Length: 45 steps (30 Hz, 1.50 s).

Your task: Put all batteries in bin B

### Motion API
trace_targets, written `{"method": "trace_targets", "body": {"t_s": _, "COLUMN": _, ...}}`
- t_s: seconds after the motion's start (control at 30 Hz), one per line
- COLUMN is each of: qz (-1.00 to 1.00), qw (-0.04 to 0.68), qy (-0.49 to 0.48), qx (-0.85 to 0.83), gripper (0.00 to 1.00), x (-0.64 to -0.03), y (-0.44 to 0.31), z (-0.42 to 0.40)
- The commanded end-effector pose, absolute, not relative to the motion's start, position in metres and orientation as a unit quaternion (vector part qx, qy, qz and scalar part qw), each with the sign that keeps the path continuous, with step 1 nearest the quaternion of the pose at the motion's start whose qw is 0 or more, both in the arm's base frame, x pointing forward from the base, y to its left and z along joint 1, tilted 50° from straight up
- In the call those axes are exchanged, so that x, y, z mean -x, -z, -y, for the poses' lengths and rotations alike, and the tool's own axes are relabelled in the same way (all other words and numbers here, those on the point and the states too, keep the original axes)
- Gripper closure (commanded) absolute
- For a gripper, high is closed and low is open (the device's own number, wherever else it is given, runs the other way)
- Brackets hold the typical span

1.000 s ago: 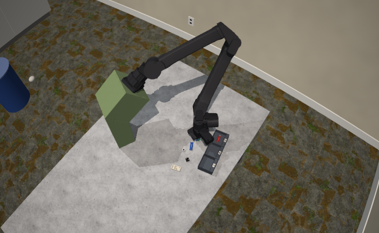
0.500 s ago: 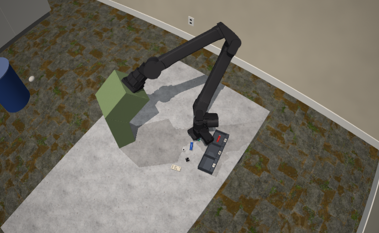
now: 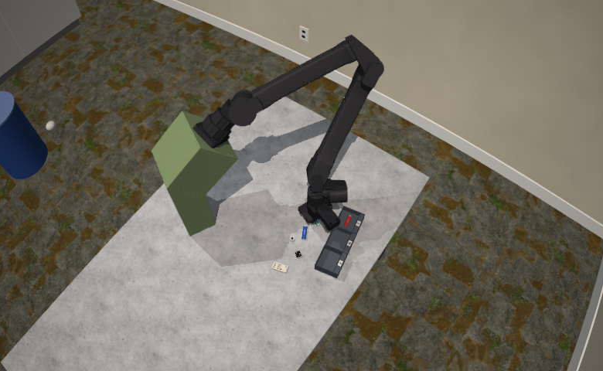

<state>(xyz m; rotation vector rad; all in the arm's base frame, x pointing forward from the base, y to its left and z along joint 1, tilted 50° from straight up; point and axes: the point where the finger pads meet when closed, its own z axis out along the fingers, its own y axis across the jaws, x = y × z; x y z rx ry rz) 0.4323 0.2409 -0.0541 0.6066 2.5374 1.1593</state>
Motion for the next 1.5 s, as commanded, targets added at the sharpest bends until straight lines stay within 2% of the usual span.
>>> {"method": "trace_targets", "body": {"t_s": 0.0, "qz": -0.884, "qw": 0.130, "qy": -0.394, "qx": -0.217, "gripper": 0.91, "x": -0.419, "y": 0.069, "z": -0.238}}
{"method": "trace_targets", "body": {"t_s": 0.33, "qz": -0.886, "qw": 0.124, "qy": -0.386, "qx": -0.225, "gripper": 0.91, "x": -0.415, "y": 0.072, "z": -0.225}}
{"method": "trace_targets", "body": {"t_s": 0.97, "qz": -0.881, "qw": 0.140, "qy": -0.395, "qx": -0.218, "gripper": 0.91, "x": -0.400, "y": 0.020, "z": -0.191}}
{"method": "trace_targets", "body": {"t_s": 1.47, "qz": -0.880, "qw": 0.146, "qy": -0.400, "qx": -0.211, "gripper": 0.91, "x": -0.408, "y": 0.011, "z": -0.198}}
